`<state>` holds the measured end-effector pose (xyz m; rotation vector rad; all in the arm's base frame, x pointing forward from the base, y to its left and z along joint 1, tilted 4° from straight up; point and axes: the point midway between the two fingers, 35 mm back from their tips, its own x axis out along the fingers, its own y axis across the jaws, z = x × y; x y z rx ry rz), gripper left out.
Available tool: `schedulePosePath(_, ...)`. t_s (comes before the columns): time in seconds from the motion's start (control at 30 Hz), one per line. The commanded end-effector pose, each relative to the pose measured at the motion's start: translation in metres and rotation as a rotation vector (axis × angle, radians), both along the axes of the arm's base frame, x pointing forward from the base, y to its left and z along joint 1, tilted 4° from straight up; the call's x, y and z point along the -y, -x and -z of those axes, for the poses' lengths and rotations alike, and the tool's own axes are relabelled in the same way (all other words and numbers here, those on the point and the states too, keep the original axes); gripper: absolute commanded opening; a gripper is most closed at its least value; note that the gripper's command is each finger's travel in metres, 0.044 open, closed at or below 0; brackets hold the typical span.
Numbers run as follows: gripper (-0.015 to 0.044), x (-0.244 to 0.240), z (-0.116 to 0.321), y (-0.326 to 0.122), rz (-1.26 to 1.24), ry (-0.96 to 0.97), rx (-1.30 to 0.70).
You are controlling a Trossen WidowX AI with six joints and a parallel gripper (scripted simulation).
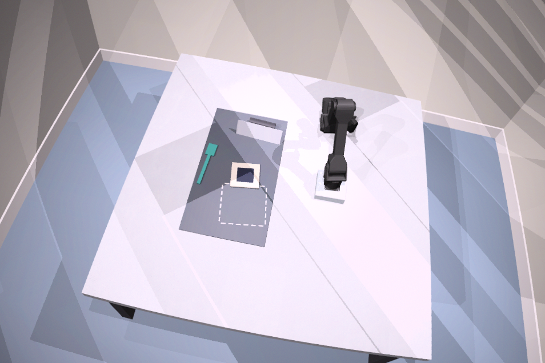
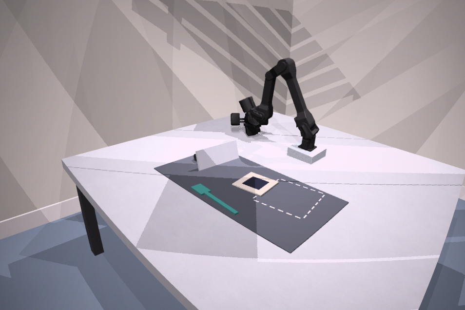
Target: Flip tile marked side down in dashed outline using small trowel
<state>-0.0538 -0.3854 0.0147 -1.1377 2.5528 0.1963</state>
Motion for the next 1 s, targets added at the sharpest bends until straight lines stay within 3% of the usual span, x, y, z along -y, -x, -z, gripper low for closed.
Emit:
schedulePosePath(0.0, 0.0374, 0.001, 0.0, -0.001, -0.002, 0.0, 0.005)
schedulePosePath(0.37, 0.01, 0.031, 0.013, -0.061, -0.062, -0.007, 0.31)
schedulePosePath(0.97, 0.01, 0.029, 0.011, -0.168, 0.049, -0.156, 0.82)
